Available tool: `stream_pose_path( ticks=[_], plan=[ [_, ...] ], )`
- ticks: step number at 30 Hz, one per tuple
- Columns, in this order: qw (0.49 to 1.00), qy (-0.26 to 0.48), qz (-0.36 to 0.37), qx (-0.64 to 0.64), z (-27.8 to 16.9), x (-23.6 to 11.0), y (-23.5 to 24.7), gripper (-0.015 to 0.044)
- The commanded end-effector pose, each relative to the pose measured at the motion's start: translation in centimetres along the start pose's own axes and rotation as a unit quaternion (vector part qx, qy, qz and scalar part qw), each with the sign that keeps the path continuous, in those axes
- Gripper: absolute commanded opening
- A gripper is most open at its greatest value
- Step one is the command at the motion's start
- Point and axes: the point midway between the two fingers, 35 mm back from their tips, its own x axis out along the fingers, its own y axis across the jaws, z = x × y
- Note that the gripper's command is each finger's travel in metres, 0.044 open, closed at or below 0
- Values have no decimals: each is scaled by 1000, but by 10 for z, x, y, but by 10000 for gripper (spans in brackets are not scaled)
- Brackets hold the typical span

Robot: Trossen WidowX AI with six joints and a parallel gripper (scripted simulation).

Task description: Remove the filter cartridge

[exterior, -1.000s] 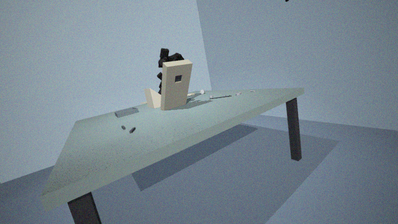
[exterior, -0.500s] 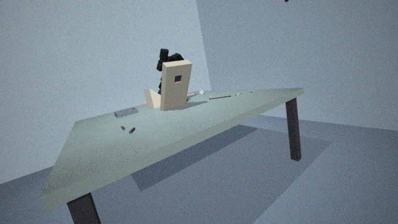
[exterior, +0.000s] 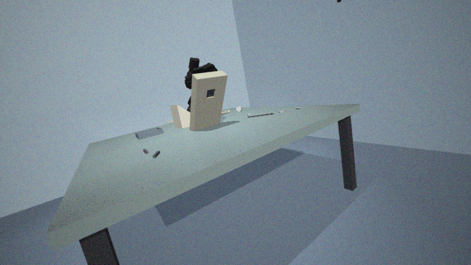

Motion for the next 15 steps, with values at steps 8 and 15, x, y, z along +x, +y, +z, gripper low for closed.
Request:
stream_pose_path(
  ticks=[8,15],
  plan=[
    [1000,-6,-7,26,2,-10,0,0],
    [1000,-9,-10,13,4,-40,0,0]
  ],
)
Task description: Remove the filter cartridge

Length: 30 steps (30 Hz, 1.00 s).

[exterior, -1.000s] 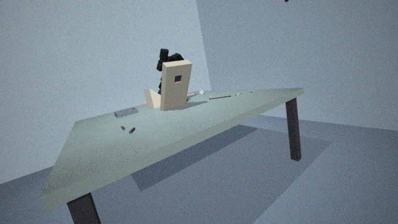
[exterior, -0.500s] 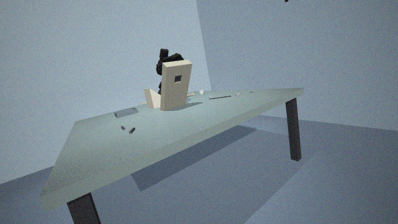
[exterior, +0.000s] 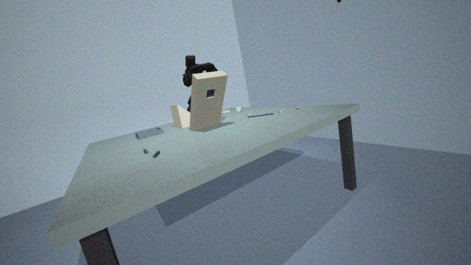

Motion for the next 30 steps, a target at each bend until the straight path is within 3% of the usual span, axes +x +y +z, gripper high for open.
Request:
stream_pose_path(
  ticks=[1,8,30],
  plan=[
    [1000,-7,2,-4,3,-18,1,0],
    [1000,-3,7,-14,-1,-45,-1,0],
    [1000,-3,7,-14,11,-38,-51,0]
  ],
)
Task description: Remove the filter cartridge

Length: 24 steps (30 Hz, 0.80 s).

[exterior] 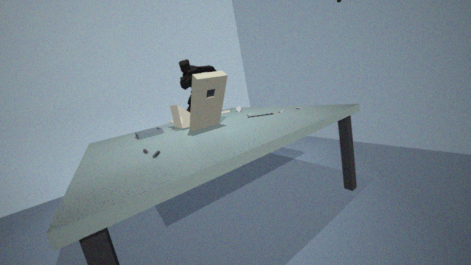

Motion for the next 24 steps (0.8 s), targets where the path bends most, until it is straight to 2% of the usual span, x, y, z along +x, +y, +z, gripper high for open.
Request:
stream_pose_path(
  ticks=[1,9,13,14,24],
  plan=[
    [1000,4,1,-2,2,2,-14,0],
    [1000,4,1,-1,6,5,-36,0],
    [1000,0,-1,1,6,4,-29,105],
    [1000,0,-1,1,6,4,-29,114],
    [1000,0,-1,1,6,4,-29,114]
  ],
)
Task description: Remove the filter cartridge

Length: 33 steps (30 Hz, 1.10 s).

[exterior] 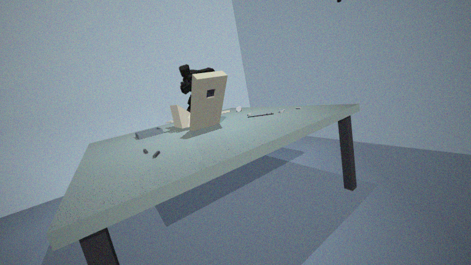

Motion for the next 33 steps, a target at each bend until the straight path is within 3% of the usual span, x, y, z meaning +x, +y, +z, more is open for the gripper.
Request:
stream_pose_path(
  ticks=[1,4,11,15,27,31,33],
  plan=[
    [1000,1,1,-2,0,0,0,114],
    [1000,4,2,-4,0,0,-4,114],
    [1000,4,2,-5,-15,-8,63,114],
    [1000,4,2,-5,-16,-9,70,114],
    [1000,1,5,-12,-27,-54,127,429],
    [993,-5,-18,-113,-22,-47,115,324],
    [980,-5,-38,-195,-19,-42,104,305]
  ],
)
